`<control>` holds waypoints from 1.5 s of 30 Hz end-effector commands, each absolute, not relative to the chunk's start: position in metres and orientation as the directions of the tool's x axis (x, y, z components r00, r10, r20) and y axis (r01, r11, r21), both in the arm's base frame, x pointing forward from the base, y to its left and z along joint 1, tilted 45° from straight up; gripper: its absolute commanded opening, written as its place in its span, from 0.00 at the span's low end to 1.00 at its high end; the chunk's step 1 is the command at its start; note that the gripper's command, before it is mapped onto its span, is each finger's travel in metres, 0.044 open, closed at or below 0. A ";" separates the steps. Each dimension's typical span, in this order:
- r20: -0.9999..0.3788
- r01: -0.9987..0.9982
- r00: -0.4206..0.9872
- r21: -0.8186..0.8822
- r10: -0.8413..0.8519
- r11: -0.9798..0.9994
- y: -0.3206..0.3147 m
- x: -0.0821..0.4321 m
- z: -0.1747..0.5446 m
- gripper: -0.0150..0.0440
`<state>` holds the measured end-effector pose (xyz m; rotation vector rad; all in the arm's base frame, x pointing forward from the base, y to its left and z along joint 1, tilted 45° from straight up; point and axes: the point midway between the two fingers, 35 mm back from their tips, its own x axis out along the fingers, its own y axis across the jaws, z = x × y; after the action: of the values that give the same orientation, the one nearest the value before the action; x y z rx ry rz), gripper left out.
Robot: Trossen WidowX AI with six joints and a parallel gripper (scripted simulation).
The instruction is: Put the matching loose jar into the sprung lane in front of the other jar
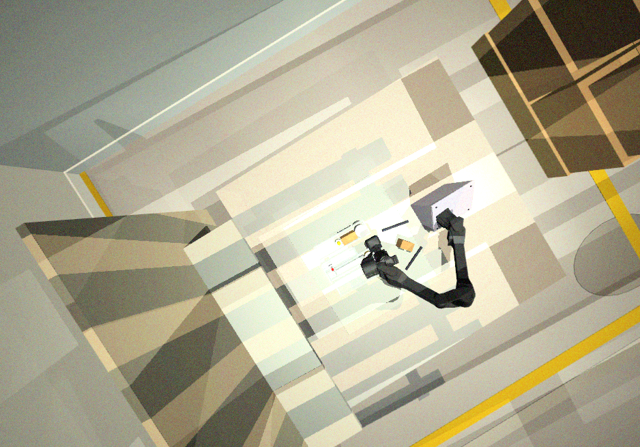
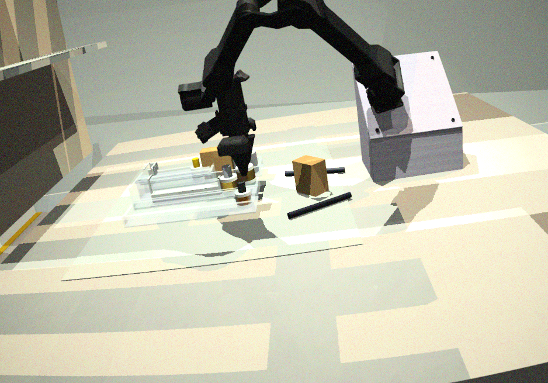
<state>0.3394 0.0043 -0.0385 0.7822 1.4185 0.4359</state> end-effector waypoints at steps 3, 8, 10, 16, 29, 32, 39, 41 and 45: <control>-0.706 0.162 0.158 0.708 0.691 0.687 0.000 0.346 -0.036 0.25; -0.706 0.162 0.158 0.708 0.691 0.687 0.000 0.347 -0.036 0.25; -0.706 0.162 0.158 0.708 0.691 0.687 0.000 0.347 -0.036 0.25; -0.706 0.162 0.158 0.708 0.691 0.687 0.000 0.348 -0.036 0.25; -0.706 0.162 0.158 0.708 0.691 0.687 -0.001 0.350 -0.036 0.25; -0.706 0.162 0.158 0.708 0.691 0.687 -0.001 0.350 -0.036 0.25; -0.706 0.162 0.158 0.708 0.691 0.687 -0.001 0.351 -0.036 0.25; -0.706 0.162 0.158 0.708 0.691 0.687 -0.001 0.351 -0.036 0.25; -0.706 0.162 0.158 0.708 0.691 0.687 -0.001 0.351 -0.036 0.25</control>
<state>0.3444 0.0029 -0.0387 0.7821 1.4157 0.4374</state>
